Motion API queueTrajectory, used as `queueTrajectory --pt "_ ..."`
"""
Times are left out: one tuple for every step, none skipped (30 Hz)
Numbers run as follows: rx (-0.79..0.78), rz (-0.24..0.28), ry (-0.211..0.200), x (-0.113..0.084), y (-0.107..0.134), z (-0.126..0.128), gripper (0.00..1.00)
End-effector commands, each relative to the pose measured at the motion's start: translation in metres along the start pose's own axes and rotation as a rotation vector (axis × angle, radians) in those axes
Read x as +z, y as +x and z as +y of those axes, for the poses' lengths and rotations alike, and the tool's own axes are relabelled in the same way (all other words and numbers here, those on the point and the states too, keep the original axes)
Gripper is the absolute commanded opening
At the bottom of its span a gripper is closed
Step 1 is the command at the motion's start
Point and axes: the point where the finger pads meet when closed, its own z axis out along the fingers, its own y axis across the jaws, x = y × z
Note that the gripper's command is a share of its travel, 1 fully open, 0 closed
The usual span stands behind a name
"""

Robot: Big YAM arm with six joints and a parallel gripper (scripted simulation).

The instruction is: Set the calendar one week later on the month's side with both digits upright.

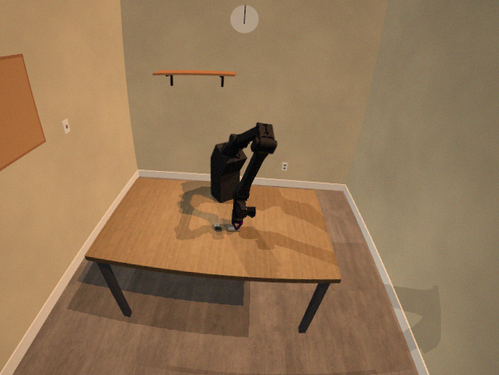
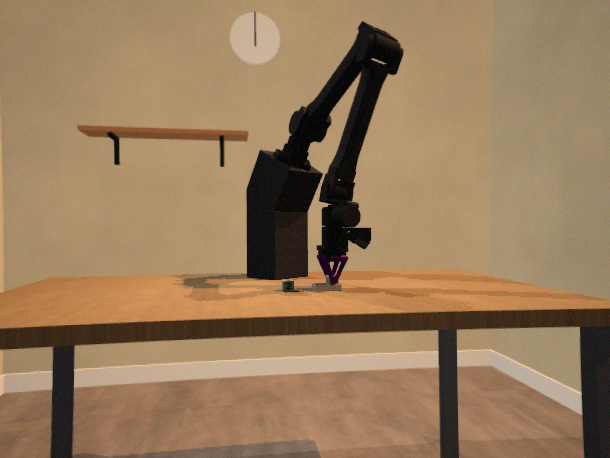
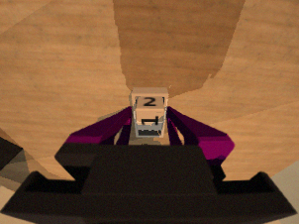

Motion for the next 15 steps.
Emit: queueTrajectory --pt "-0.004 -0.01 0.025 0.0 -0.0065 -0.0101 0.45" --pt "-0.004 -0.01 0.025 0.0 -0.0065 -0.0101 0.45" --pt "-0.004 -0.01 0.025 0.0 -0.0065 -0.0101 0.45" --pt "-0.004 -0.01 0.025 0.0 -0.0065 -0.0101 0.45" --pt "-0.004 -0.01 0.025 0.0 -0.0065 -0.0101 0.45" --pt "-0.004 -0.01 0.025 0.0 -0.0065 -0.0101 0.45" --pt "-0.004 -0.01 0.025 0.0 -0.0065 -0.0101 0.45" --pt "-0.004 -0.01 0.025 0.0 -0.0065 -0.0101 0.45" --pt "-0.004 -0.01 0.025 0.0 -0.0065 -0.0101 0.45" --pt "-0.004 -0.01 0.025 0.0 -0.0065 -0.0101 0.45" --pt "-0.004 -0.01 0.025 0.0 -0.0065 -0.0101 0.26" --pt "-0.004 -0.01 0.025 0.0 -0.0065 -0.0101 0.26" --pt "-0.005 -0.01 0.024 0.0 -0.0065 -0.0101 0.26" --pt "-0.005 -0.01 0.024 0.0 -0.0065 -0.0101 0.26" --pt "-0.005 -0.01 0.024 0.0 -0.0065 -0.0101 0.26"
